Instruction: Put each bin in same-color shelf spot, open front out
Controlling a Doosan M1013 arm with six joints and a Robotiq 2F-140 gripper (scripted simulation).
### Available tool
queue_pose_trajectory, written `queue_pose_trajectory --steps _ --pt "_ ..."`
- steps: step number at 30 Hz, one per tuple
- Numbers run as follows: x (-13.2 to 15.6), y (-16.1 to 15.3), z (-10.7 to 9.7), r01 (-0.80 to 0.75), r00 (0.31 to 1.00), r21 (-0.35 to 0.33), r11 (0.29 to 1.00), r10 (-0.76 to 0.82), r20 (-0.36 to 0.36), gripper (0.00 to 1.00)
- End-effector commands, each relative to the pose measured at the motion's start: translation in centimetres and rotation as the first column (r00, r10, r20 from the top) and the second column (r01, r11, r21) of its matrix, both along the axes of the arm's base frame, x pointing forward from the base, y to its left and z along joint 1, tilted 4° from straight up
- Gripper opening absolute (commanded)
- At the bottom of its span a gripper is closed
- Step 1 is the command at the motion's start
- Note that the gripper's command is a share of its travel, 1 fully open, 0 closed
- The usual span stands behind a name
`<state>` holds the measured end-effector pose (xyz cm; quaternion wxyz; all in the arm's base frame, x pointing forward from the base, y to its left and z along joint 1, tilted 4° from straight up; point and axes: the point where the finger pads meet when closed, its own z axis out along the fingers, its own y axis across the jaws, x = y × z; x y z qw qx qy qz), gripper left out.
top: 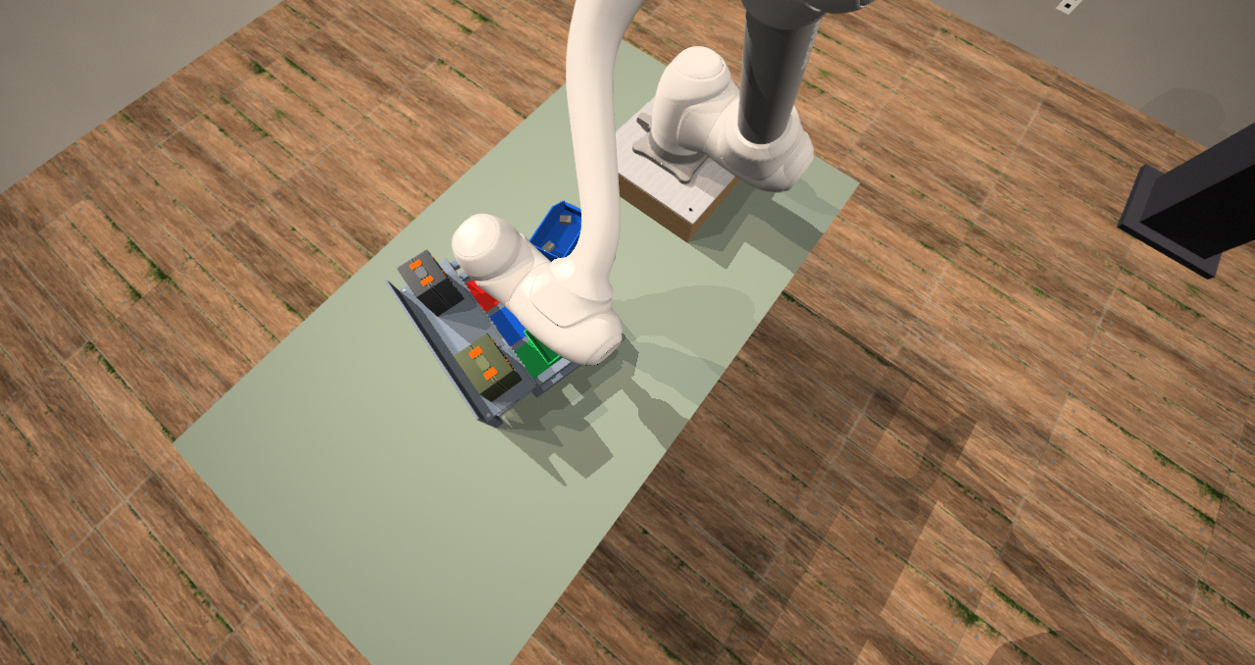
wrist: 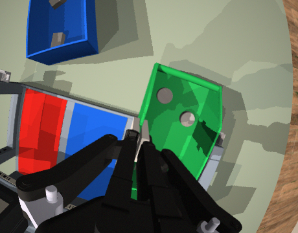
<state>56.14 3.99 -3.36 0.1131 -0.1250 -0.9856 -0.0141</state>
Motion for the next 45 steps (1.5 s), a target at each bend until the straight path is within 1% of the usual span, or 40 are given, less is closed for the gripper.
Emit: queue_pose_trajectory --steps 1,29,45 --pt "-0.5 -0.1 -0.4 -0.007 1.000 0.001 1.000 0.007 -0.006 0.10" --pt "-0.2 -0.1 -0.4 -0.007 1.000 0.000 1.000 0.007 -0.001 0.10" --pt "0.6 -0.3 -0.6 -0.007 1.000 -0.004 1.000 0.007 0.015 0.10"
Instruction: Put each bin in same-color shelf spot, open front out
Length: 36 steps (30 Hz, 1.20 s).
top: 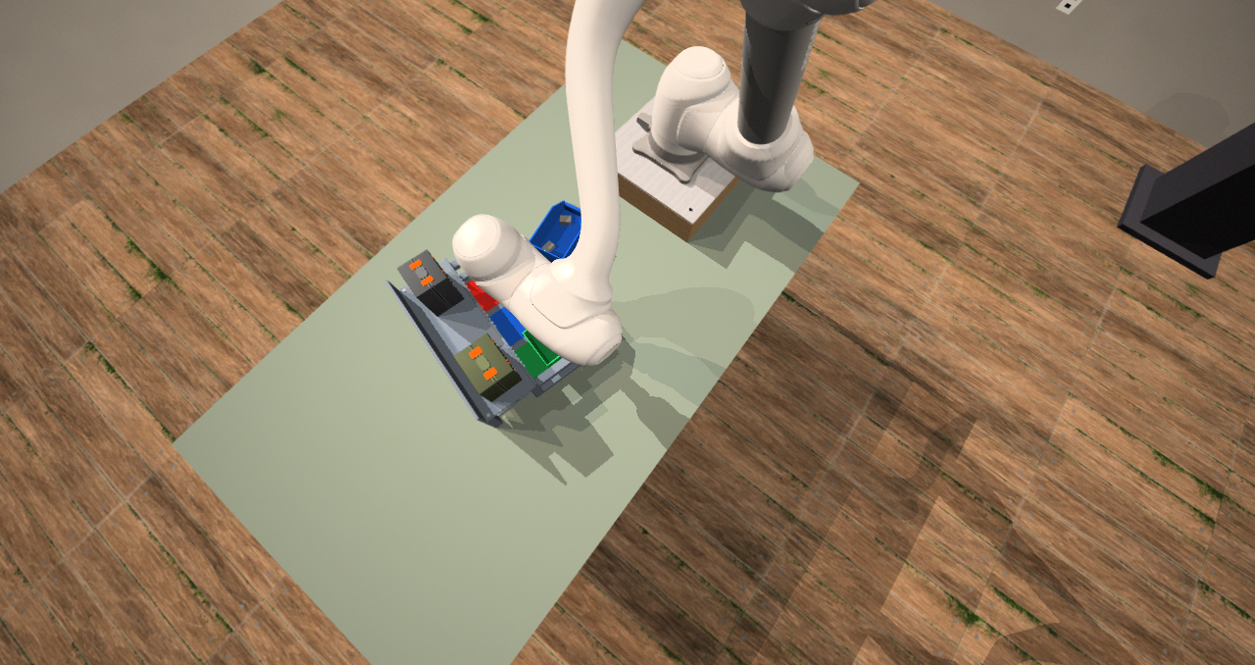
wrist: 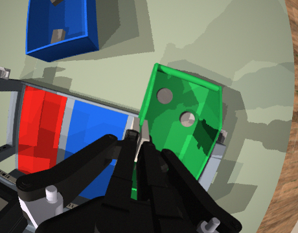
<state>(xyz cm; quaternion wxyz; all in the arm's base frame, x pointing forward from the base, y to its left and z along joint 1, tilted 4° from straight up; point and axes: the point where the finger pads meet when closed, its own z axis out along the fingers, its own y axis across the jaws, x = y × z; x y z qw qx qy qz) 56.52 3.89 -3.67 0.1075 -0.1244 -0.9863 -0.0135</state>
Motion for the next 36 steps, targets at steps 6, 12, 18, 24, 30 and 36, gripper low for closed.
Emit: queue_pose_trajectory --steps 6,12,18,24,30,36 --pt "0.47 -0.28 -0.35 -0.006 1.000 -0.003 1.000 0.006 0.009 0.10" --pt "0.71 -0.34 -0.40 -0.006 1.000 -0.004 1.000 0.006 0.014 0.10" --pt "0.80 -0.36 -0.42 -0.006 1.000 -0.005 1.000 0.006 0.016 0.10" --pt "0.86 -0.38 -0.44 -0.006 1.000 -0.005 1.000 0.006 0.017 0.10" --pt "0.86 -0.38 -0.44 -0.006 1.000 -0.005 1.000 0.006 0.017 0.10" --pt "0.86 -0.38 -0.44 -0.006 1.000 -0.005 1.000 0.006 0.017 0.10"
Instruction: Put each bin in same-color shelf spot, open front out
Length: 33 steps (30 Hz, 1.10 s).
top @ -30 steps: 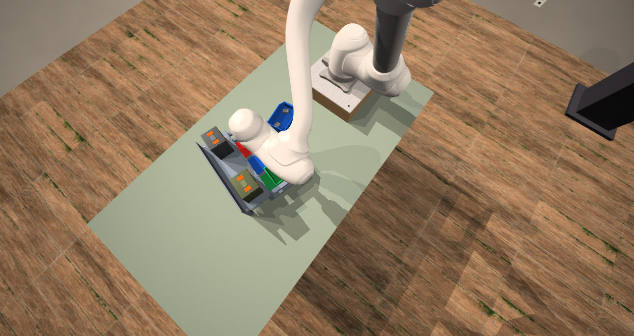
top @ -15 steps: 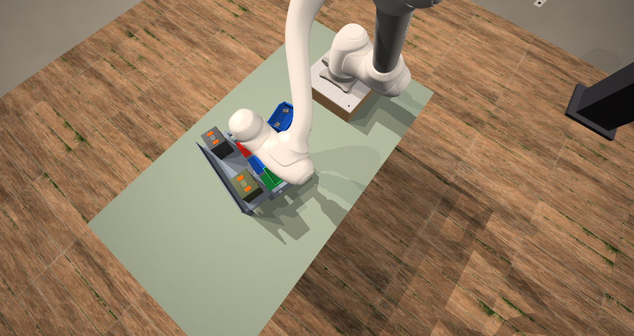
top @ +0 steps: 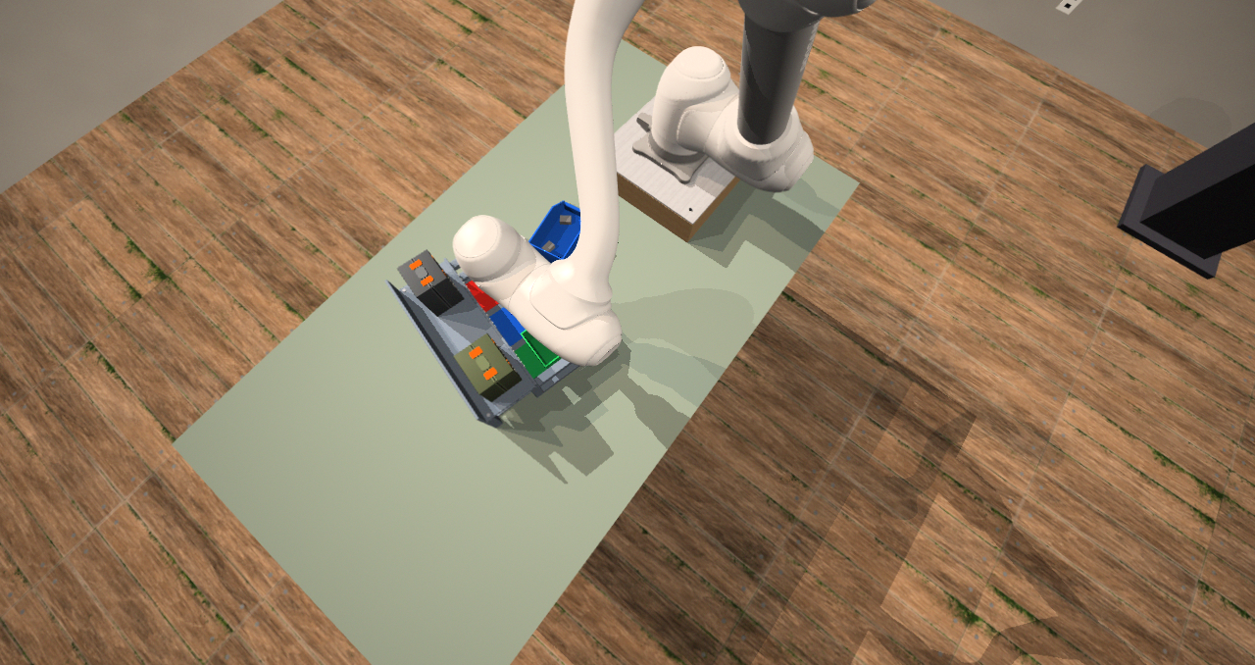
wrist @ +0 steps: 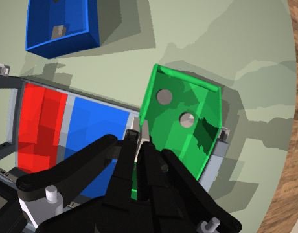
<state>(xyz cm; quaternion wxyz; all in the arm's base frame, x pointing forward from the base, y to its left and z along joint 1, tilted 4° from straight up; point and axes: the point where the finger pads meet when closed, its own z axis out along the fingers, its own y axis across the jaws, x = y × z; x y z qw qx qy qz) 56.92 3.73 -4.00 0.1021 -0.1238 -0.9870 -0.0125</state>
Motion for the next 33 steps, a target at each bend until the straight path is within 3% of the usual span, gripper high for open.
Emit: queue_pose_trajectory --steps 1,33 --pt "0.46 -0.21 -0.11 -0.004 1.000 -0.002 1.000 0.004 0.006 0.10" --pt "1.43 -0.32 0.28 0.002 1.000 -0.004 1.000 -0.001 0.019 0.10"
